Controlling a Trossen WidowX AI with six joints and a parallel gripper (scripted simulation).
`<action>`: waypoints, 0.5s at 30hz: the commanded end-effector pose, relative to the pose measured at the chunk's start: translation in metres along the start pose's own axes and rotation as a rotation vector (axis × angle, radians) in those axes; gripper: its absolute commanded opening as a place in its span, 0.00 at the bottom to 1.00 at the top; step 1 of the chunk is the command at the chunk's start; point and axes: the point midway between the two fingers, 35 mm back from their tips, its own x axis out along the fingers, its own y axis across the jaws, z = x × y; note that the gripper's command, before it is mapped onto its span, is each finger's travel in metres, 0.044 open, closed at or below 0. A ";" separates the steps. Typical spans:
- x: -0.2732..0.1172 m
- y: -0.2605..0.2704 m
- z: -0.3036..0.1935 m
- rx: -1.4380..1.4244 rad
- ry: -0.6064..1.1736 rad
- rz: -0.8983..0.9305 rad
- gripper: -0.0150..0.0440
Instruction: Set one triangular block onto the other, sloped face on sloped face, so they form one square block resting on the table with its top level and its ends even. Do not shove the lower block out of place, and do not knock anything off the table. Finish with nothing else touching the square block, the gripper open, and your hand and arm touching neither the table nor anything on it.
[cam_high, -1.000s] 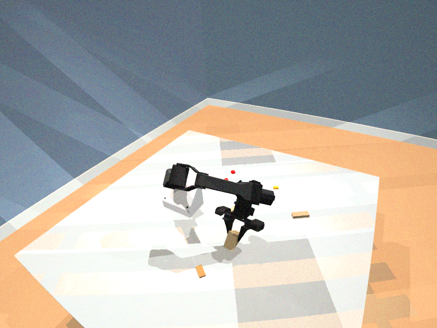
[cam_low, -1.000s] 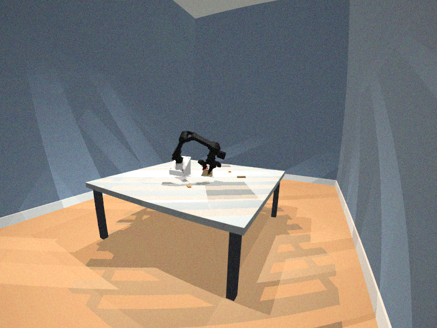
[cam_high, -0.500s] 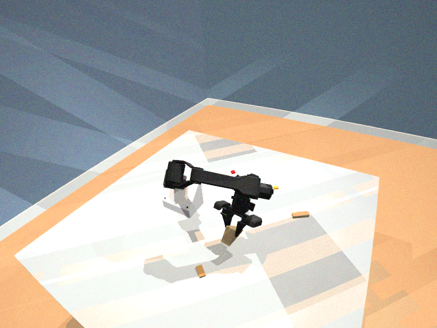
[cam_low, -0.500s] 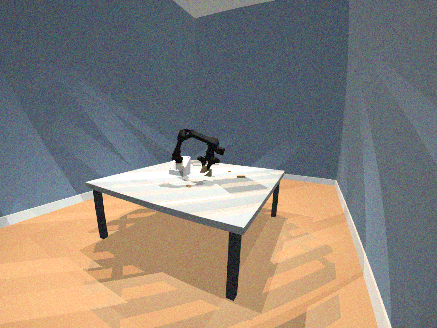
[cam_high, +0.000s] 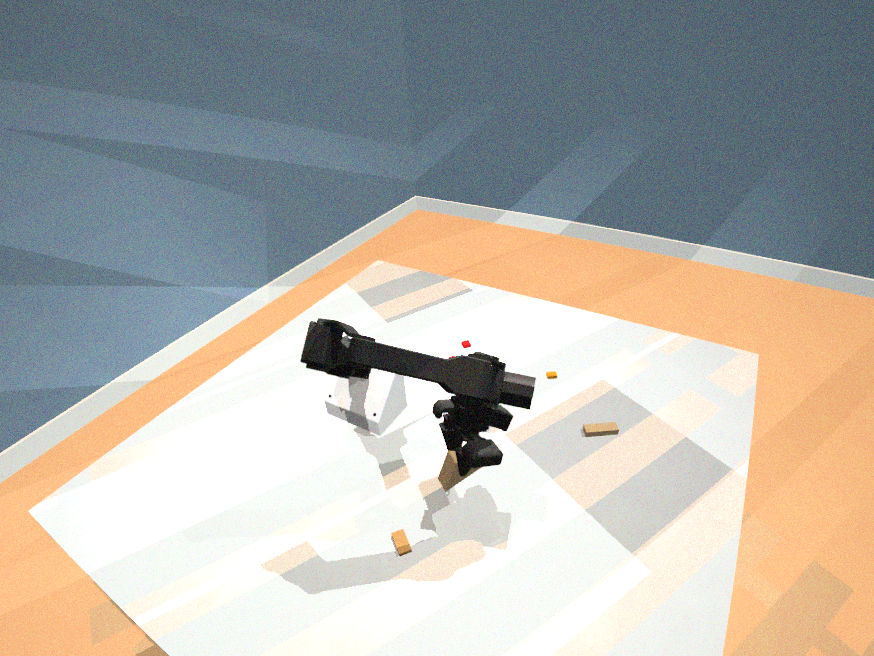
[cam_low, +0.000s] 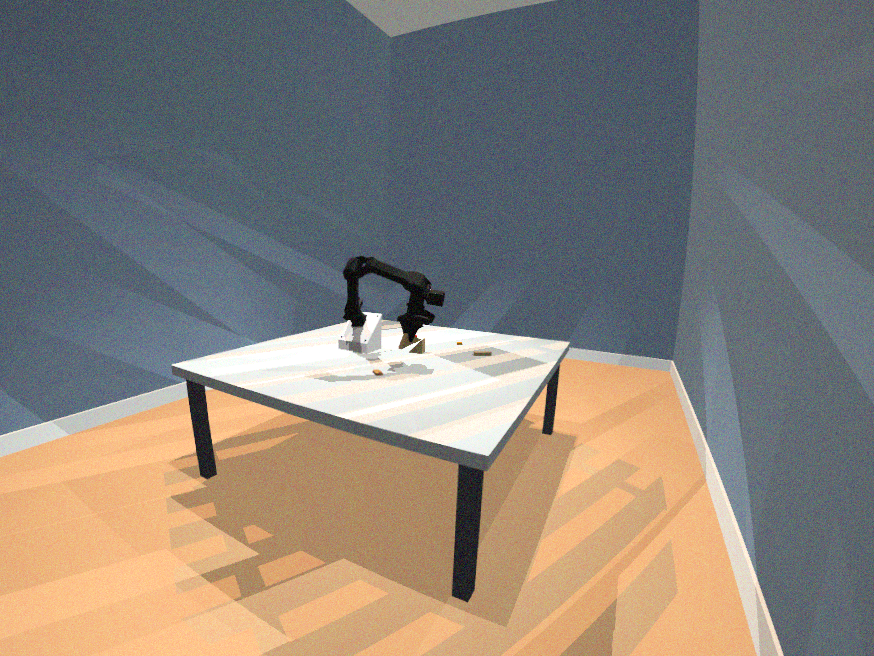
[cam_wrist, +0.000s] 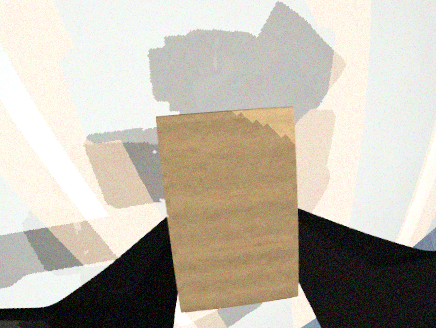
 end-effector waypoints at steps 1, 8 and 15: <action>0.002 0.001 -0.001 0.103 -0.043 0.031 0.25; 0.001 -0.001 -0.002 0.312 -0.138 0.081 0.25; -0.002 -0.006 -0.002 0.516 -0.238 0.130 0.25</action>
